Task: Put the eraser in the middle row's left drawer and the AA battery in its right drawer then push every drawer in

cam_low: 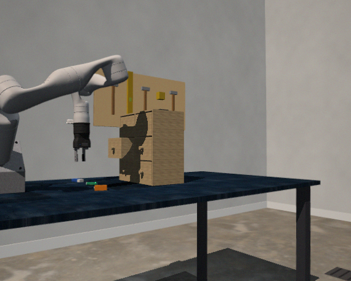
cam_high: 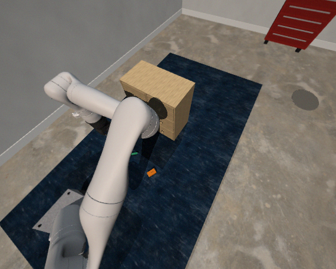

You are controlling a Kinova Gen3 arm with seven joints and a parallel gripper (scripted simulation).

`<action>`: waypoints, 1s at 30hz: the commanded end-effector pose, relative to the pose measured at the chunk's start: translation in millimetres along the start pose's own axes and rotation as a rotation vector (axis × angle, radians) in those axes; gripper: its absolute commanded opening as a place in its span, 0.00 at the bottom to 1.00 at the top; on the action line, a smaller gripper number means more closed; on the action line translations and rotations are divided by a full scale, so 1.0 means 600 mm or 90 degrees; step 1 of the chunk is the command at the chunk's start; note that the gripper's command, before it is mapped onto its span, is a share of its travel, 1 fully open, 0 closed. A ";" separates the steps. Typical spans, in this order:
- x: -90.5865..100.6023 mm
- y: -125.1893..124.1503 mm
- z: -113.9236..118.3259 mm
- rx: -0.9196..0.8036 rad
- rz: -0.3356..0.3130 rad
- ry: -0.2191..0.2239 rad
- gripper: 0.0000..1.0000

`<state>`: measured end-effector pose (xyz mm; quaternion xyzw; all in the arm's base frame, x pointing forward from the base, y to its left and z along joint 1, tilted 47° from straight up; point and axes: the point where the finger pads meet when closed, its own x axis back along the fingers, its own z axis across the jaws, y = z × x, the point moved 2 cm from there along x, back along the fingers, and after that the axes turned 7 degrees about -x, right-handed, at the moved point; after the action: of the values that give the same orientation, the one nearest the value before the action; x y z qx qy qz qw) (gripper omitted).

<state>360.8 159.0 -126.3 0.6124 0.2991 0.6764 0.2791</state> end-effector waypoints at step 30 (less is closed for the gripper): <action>-0.041 -0.034 -0.012 0.139 0.023 -0.011 0.75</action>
<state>355.7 152.6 -158.9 0.6506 0.3582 0.6386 0.2017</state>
